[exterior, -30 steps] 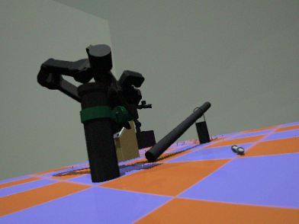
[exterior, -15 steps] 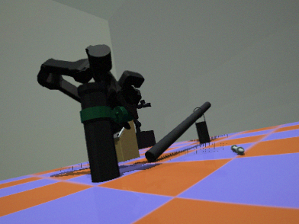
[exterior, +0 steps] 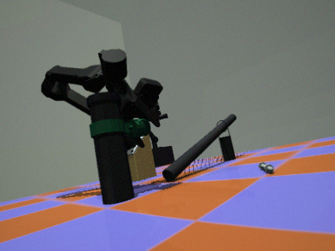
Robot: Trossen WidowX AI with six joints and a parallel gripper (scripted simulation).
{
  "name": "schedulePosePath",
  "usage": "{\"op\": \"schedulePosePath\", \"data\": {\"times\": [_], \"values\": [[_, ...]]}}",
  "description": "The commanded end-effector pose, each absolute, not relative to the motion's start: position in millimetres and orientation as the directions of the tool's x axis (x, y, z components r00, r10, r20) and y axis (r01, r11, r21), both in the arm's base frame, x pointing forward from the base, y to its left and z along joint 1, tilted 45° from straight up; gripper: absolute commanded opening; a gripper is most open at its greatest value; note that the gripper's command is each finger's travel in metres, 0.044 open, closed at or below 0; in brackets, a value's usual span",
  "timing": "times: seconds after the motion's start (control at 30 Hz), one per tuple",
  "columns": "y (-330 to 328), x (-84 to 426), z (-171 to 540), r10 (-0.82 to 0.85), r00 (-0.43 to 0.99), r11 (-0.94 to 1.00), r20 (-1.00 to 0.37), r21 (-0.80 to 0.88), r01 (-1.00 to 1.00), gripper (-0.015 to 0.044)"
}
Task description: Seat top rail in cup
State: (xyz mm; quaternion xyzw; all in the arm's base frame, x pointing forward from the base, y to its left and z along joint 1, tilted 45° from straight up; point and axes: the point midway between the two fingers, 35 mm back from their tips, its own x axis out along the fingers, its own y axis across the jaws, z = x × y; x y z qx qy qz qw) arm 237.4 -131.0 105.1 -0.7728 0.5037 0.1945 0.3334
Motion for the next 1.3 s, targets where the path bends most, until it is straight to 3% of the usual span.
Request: {"op": "schedulePosePath", "data": {"times": [0.0,0.63,0.9,1.27], "values": [[-122.8,239.1,104.8,-0.648,0.413,-0.264,-0.640,-0.319,-0.910,0.0440],[-83.9,241.1,104.5,-0.640,0.422,-0.269,-0.642,-0.327,-0.906,0.0440],[-41.4,248.5,95.5,-0.611,0.399,0.091,-0.684,-0.561,-0.823,0.0440],[19.7,246.8,88.3,-0.618,0.384,0.505,-0.685,-0.721,-0.474,0.0440]]}}
